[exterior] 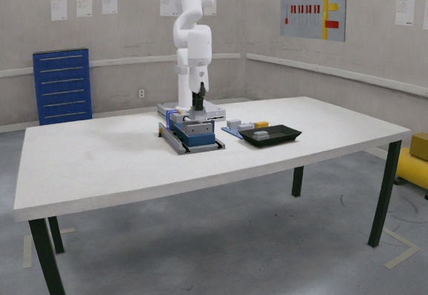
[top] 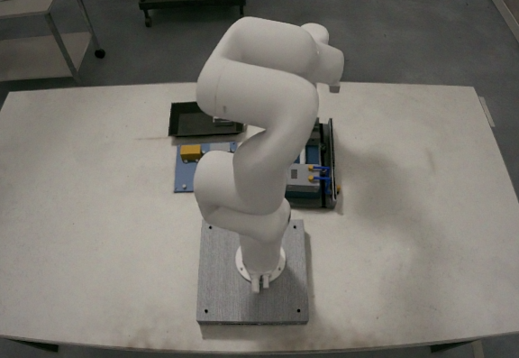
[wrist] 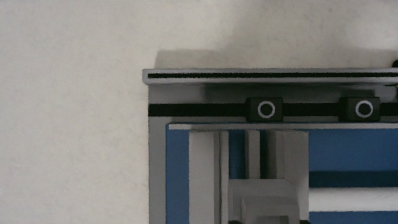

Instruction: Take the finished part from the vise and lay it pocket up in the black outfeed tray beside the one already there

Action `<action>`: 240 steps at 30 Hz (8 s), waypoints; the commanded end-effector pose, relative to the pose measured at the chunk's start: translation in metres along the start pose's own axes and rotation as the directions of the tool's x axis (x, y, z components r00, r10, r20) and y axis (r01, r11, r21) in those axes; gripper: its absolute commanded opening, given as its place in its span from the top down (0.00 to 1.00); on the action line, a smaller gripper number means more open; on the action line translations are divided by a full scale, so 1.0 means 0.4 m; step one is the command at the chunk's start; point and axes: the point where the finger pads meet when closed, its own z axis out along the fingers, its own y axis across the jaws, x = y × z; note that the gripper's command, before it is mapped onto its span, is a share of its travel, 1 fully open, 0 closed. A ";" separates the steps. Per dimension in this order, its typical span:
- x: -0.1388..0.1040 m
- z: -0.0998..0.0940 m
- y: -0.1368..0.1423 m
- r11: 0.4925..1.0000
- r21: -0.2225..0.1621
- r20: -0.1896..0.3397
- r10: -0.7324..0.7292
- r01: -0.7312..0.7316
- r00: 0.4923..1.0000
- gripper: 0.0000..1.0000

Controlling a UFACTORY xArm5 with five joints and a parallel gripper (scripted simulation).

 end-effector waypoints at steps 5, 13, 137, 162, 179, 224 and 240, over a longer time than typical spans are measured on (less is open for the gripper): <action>-0.125 -0.009 -0.077 1.000 0.004 0.000 -0.019 0.019 1.000 1.00; -0.402 -0.011 -0.153 0.998 0.002 0.002 -0.064 0.064 0.998 1.00; -0.882 0.129 -0.155 0.994 0.000 0.003 -0.107 0.107 0.994 1.00; -0.881 0.221 -0.155 0.994 0.000 0.003 -0.107 0.107 0.994 1.00; -0.881 0.245 -0.155 0.994 0.000 0.003 -0.107 0.107 0.994 1.00; -0.881 0.264 -0.156 0.994 0.000 0.003 -0.107 0.107 0.994 1.00; -0.881 0.279 -0.156 0.994 0.000 0.003 -0.107 0.107 0.994 1.00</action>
